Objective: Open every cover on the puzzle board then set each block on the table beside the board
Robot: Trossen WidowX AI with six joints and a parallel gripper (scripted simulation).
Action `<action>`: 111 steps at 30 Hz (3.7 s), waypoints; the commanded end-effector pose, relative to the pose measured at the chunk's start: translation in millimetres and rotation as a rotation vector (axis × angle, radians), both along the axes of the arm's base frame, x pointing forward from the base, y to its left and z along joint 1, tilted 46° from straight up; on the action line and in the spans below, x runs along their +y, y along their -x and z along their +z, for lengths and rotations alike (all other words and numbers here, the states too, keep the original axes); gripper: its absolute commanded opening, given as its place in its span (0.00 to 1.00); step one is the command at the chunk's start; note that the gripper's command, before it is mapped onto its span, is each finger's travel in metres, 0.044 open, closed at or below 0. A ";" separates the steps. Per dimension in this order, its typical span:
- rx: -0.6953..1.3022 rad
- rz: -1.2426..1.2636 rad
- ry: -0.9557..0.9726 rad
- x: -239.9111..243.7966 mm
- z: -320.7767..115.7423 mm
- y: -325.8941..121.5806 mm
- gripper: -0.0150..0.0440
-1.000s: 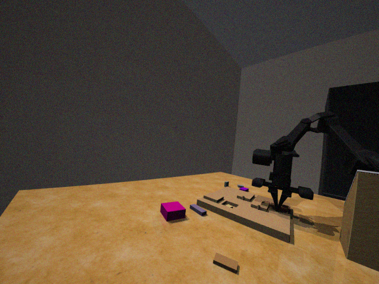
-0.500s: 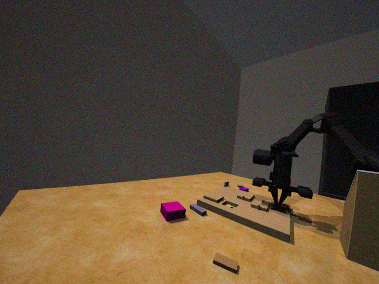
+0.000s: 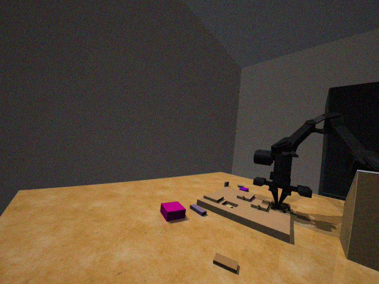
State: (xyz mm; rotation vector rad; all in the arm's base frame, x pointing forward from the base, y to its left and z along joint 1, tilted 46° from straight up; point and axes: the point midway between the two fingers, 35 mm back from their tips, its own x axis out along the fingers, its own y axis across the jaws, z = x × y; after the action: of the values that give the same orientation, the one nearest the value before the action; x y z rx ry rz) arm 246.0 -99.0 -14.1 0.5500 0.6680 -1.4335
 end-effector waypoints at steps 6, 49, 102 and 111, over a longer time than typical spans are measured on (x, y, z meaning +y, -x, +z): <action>0.000 0.001 0.007 -6.9 7.1 -1.2 0.25; 0.000 0.001 0.012 -16.6 38.3 -1.9 0.25; 1.781 1.765 0.046 35.1 48.2 -74.1 0.25; 2.222 2.196 0.056 43.9 42.5 -90.0 0.25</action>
State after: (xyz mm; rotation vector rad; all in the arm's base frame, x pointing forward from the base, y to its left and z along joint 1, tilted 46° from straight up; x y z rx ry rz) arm 309.2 -68.8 32.7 -1.2761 1.7179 0.0479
